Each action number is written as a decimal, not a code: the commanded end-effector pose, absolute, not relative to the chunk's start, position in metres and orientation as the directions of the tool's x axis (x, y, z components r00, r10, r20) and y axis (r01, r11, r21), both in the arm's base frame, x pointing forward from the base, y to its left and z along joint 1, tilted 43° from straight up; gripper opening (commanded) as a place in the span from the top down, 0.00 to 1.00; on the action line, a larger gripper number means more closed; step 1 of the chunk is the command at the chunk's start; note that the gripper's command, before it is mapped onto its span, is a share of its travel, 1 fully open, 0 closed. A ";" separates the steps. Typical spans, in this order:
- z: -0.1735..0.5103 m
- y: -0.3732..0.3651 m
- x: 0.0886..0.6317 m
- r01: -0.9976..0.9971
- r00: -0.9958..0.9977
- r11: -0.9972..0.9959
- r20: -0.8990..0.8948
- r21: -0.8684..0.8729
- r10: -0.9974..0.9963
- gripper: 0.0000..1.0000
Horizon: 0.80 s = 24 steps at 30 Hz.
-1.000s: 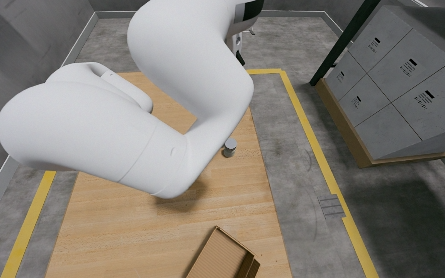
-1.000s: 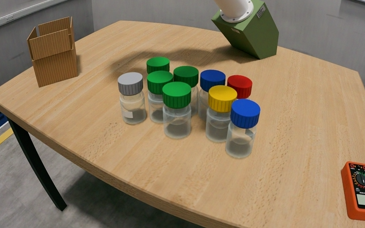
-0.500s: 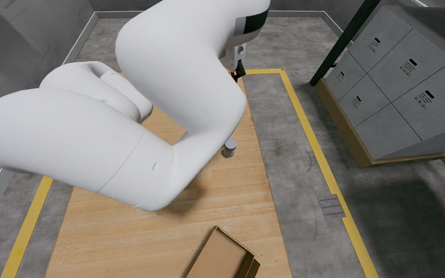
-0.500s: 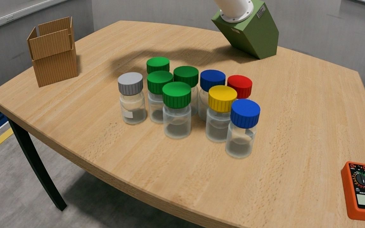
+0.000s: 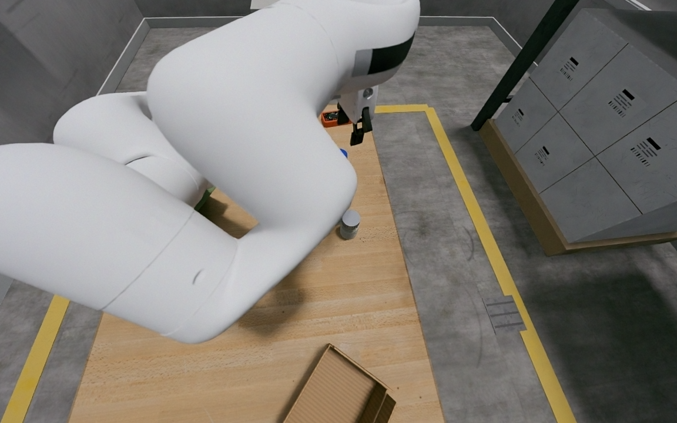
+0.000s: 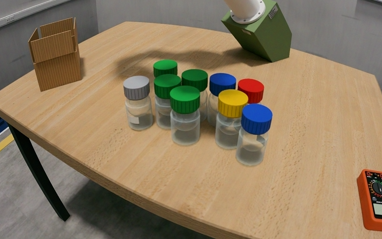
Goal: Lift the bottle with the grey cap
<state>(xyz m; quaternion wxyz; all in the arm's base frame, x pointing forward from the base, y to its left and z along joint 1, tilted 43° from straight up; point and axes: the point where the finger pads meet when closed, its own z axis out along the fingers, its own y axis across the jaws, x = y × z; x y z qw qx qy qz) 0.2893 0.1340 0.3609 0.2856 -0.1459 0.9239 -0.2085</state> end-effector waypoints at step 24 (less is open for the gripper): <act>0.371 0.085 0.304 0.230 -0.779 0.954 -0.624 -0.195 0.060 0.21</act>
